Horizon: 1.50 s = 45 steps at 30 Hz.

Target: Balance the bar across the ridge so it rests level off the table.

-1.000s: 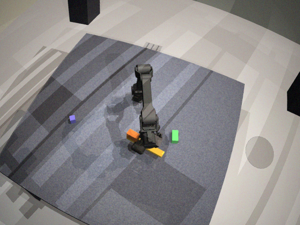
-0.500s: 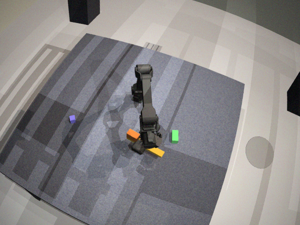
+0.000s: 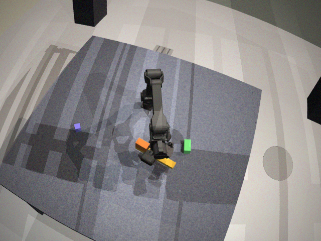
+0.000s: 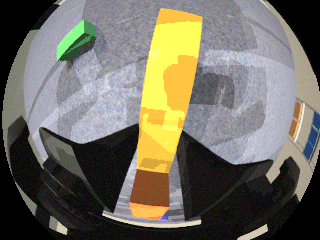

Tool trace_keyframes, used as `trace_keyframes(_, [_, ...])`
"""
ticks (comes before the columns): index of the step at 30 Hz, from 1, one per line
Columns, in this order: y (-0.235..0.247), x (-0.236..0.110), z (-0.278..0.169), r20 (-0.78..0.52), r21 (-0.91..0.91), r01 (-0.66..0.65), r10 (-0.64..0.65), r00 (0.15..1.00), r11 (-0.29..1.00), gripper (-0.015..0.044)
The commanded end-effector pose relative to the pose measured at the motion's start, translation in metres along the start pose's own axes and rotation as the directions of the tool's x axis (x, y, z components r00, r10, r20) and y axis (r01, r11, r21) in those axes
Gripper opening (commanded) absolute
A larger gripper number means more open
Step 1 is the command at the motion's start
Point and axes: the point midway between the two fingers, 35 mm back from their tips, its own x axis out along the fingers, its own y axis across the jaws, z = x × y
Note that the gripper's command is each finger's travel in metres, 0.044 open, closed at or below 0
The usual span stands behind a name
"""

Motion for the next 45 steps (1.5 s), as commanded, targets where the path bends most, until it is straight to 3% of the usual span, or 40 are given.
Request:
trace_keyframes(1, [0.0000,0.0002,-0.0001,0.000,0.000,-0.001,0.001,1.000,1.000,0.0000])
trace_keyframes(4, [0.0000,0.0002,-0.0001,0.000,0.000,-0.001,0.001,1.000,1.000,0.0000])
trace_keyframes(11, [0.0000,0.0002,-0.0001,0.000,0.000,-0.001,0.001,1.000,1.000,0.0167])
trace_keyframes(45, [0.0000,0.0002,-0.0001,0.000,0.000,-0.001,0.001,1.000,1.000,0.0172])
